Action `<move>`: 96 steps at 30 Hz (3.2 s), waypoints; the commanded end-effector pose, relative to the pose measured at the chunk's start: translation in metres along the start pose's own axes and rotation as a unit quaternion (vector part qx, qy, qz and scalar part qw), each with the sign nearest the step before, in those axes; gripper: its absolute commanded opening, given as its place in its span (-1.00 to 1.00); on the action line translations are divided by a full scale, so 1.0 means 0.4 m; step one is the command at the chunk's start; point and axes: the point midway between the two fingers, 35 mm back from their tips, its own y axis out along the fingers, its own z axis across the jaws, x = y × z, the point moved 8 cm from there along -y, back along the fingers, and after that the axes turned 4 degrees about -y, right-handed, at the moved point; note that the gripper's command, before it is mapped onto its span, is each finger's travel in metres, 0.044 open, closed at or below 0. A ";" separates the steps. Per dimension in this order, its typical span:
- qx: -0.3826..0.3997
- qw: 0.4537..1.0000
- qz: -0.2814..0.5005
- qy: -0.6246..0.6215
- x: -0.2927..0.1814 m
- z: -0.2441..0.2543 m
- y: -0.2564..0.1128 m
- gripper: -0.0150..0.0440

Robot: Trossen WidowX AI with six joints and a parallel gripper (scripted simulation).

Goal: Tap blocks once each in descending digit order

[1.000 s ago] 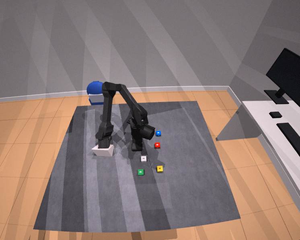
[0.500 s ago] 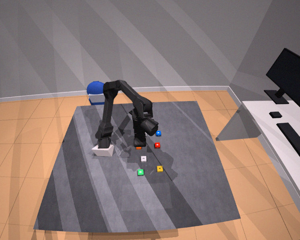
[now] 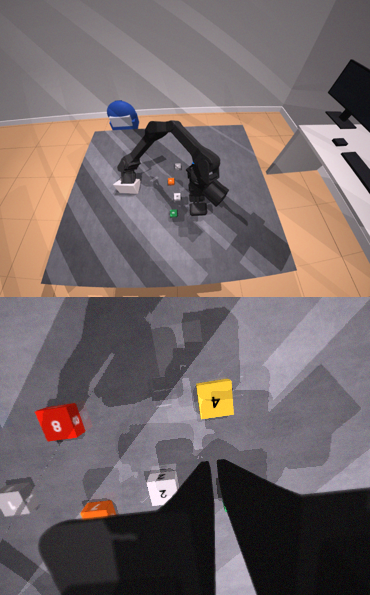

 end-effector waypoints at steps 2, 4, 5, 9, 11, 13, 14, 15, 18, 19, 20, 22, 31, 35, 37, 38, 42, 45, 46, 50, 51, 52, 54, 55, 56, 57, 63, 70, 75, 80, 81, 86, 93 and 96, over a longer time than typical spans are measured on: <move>-0.006 1.000 -0.002 -0.006 0.014 -0.023 -0.003 -0.42; -0.006 1.000 -0.002 -0.006 0.014 -0.024 0.002 -0.42; -0.006 1.000 -0.002 -0.006 0.016 -0.025 0.019 -0.42; -0.005 1.000 -0.003 -0.007 0.019 -0.027 0.151 -0.42; -0.004 1.000 -0.003 -0.007 0.016 -0.025 0.194 -0.42; -0.004 1.000 -0.003 -0.007 0.015 -0.024 0.199 -0.42; -0.004 1.000 -0.003 -0.007 0.015 -0.024 0.199 -0.42; -0.004 1.000 -0.003 -0.007 0.015 -0.024 0.199 -0.42; -0.004 1.000 -0.003 -0.007 0.015 -0.025 0.202 -0.42; -0.004 1.000 -0.003 -0.007 0.015 -0.025 0.205 -0.42; -0.004 1.000 -0.003 -0.007 0.016 -0.025 0.209 -0.42; -0.004 1.000 -0.003 -0.007 0.016 -0.025 0.217 -0.42; -0.004 1.000 -0.003 -0.007 0.016 -0.025 0.253 -0.42; -0.003 1.000 -0.003 -0.007 0.016 -0.025 0.269 -0.42; -0.003 1.000 -0.003 -0.007 0.016 -0.025 0.274 -0.42; -0.003 1.000 -0.003 -0.007 0.016 -0.025 0.275 -0.42; -0.003 1.000 -0.003 -0.007 0.016 -0.025 0.275 -0.42; -0.005 1.000 -0.003 -0.007 0.016 -0.025 0.208 -0.42; -0.004 1.000 -0.003 -0.007 0.015 -0.024 0.199 -0.42; -0.004 1.000 -0.003 -0.007 0.015 -0.024 0.199 -0.42; -0.004 1.000 -0.003 -0.007 0.016 -0.025 0.194 -0.42; -0.005 1.000 -0.003 -0.007 0.017 -0.026 0.178 -0.42; -0.006 1.000 -0.003 -0.006 0.020 -0.028 0.116 -0.42; -0.006 1.000 -0.003 -0.006 0.020 -0.028 0.081 -0.42; -0.006 1.000 -0.002 -0.006 0.018 -0.027 0.046 -0.42; -0.006 1.000 -0.002 -0.006 0.016 -0.025 0.019 -0.42; -0.006 1.000 -0.002 -0.006 0.008 -0.026 -0.004 -0.42; -0.009 1.000 0.000 -0.004 -0.217 -0.081 -0.008 -0.42; -0.007 1.000 0.001 -0.004 -0.268 -0.085 -0.003 -0.42; -0.008 1.000 0.000 -0.004 -0.264 -0.090 0.058 -0.42; -0.007 1.000 0.000 -0.004 -0.263 -0.091 0.100 -0.42; -0.006 1.000 0.000 -0.004 -0.268 -0.086 0.200 -0.42; -0.006 1.000 0.000 -0.004 -0.267 -0.087 0.214 -0.42; -0.006 1.000 0.000 -0.005 -0.267 -0.087 0.226 -0.42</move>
